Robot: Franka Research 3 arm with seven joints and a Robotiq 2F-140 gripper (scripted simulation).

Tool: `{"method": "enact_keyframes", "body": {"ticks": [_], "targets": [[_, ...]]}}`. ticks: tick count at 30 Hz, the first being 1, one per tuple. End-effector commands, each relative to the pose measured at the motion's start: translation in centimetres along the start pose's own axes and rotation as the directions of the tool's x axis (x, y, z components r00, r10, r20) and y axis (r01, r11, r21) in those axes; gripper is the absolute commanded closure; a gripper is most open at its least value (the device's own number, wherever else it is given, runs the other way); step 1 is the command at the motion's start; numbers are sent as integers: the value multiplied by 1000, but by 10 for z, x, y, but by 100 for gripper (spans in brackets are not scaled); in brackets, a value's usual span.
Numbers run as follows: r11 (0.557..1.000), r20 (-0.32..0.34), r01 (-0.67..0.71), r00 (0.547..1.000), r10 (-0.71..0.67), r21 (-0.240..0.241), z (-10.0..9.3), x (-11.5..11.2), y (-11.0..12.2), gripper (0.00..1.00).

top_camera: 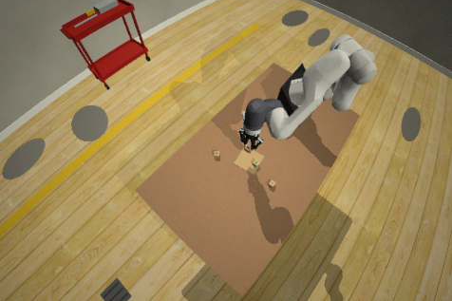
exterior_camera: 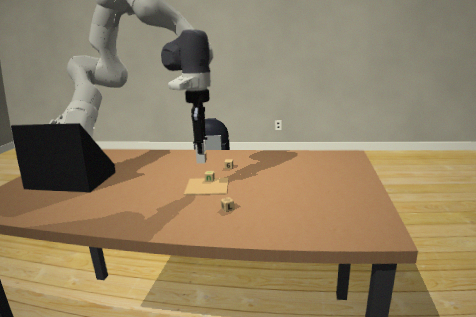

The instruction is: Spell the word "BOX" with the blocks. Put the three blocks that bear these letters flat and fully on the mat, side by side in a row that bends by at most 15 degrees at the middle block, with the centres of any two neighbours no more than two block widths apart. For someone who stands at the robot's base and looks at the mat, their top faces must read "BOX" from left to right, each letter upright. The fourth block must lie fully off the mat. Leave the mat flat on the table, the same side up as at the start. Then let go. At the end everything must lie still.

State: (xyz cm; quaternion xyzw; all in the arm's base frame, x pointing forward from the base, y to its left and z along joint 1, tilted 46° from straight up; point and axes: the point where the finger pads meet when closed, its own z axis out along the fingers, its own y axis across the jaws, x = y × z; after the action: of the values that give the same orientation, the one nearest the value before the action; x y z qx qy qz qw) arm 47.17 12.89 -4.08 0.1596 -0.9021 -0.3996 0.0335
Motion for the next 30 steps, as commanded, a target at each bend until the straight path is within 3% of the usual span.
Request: {"method": "enact_keyframes", "body": {"ticks": [1,15,30], "targets": [[990,-3,139,990,-139,8,0,1,-2,84],[941,-4,337,941,-337,6,0,1,-4,84],[807,-6,590,807,-590,5,0,1,-7,84]]}}
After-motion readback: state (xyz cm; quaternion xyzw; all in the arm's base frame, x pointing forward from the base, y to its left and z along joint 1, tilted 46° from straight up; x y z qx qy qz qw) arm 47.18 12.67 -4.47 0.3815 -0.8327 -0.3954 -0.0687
